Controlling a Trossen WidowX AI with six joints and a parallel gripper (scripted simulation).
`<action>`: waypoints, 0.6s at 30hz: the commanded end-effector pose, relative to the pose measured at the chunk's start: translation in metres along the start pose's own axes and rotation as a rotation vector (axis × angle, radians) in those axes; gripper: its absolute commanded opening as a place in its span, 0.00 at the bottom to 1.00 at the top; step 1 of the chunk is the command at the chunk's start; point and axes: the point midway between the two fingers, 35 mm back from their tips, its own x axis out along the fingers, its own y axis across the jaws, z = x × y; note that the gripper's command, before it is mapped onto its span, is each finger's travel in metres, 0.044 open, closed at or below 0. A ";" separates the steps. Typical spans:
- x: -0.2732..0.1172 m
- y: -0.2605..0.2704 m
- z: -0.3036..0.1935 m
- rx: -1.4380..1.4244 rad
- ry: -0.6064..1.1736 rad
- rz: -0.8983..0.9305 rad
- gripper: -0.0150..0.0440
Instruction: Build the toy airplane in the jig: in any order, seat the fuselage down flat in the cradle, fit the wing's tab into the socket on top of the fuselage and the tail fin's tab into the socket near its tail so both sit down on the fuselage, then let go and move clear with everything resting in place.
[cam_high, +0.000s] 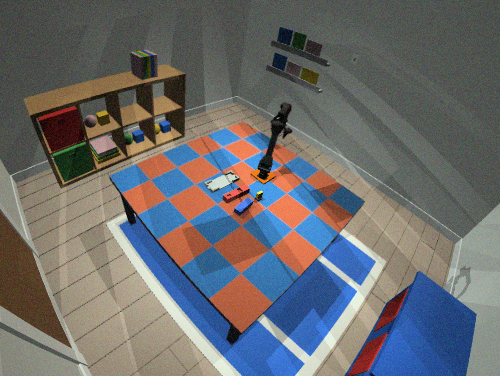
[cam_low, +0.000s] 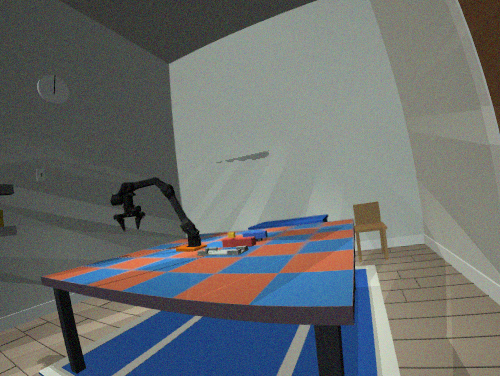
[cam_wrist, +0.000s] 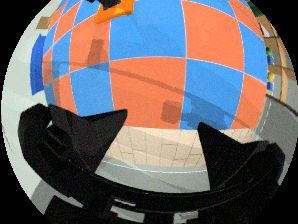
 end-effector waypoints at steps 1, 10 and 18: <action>-0.004 -0.043 0.040 -0.009 0.015 -0.013 1.00; -0.009 -0.122 0.180 -0.015 0.014 -0.032 1.00; -0.013 -0.132 0.297 -0.010 -0.019 -0.044 1.00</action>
